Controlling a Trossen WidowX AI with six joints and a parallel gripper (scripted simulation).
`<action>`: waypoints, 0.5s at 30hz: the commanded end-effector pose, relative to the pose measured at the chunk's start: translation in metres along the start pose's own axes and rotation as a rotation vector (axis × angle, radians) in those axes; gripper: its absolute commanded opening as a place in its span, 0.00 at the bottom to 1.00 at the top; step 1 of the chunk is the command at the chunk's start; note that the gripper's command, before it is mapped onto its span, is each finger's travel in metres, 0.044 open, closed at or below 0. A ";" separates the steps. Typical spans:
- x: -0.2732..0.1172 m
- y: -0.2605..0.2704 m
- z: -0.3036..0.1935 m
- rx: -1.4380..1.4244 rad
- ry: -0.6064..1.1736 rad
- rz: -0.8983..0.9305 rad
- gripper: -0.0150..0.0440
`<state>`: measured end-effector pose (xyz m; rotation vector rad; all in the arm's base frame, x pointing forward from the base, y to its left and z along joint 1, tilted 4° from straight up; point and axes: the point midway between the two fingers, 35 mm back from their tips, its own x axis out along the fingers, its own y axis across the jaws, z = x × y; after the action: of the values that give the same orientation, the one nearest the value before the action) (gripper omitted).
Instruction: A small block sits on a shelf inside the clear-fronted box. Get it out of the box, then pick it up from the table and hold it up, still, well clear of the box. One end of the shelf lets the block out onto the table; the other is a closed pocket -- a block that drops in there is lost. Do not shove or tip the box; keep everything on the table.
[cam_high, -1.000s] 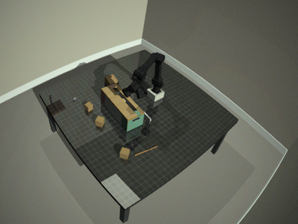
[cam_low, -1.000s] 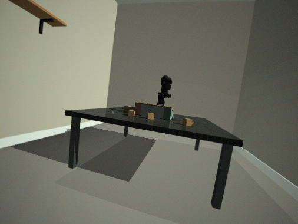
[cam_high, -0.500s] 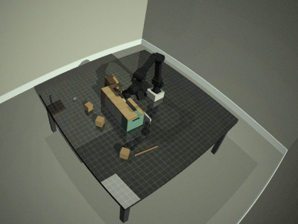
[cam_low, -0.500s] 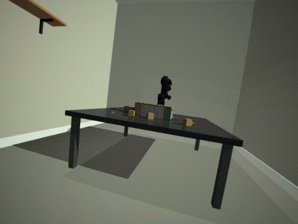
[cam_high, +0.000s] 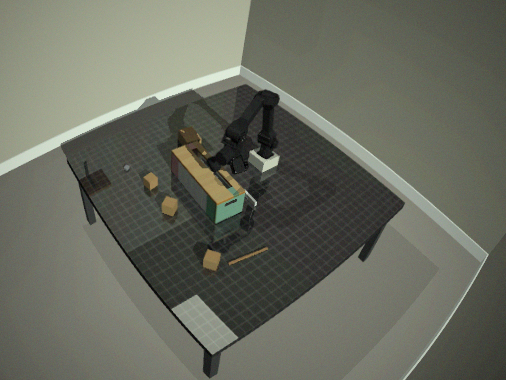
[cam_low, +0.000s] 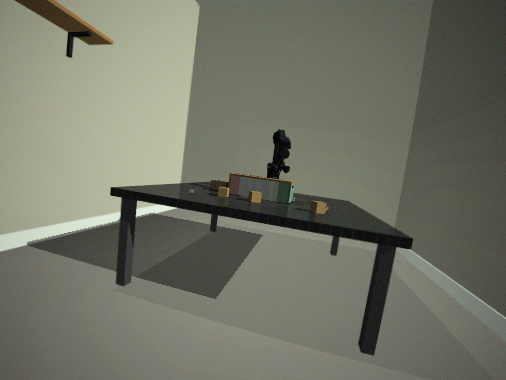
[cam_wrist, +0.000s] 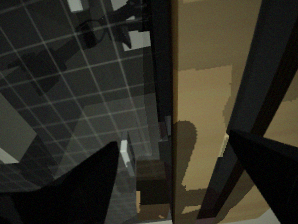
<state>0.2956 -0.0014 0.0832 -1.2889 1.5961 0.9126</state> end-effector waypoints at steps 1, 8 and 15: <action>0.010 0.002 0.002 -0.010 0.008 0.009 0.93; 0.021 0.004 0.004 -0.010 0.008 0.009 0.93; 0.032 0.006 0.007 -0.010 0.008 0.010 0.93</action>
<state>0.2919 -0.0035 0.0587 -1.2890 1.5964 0.9127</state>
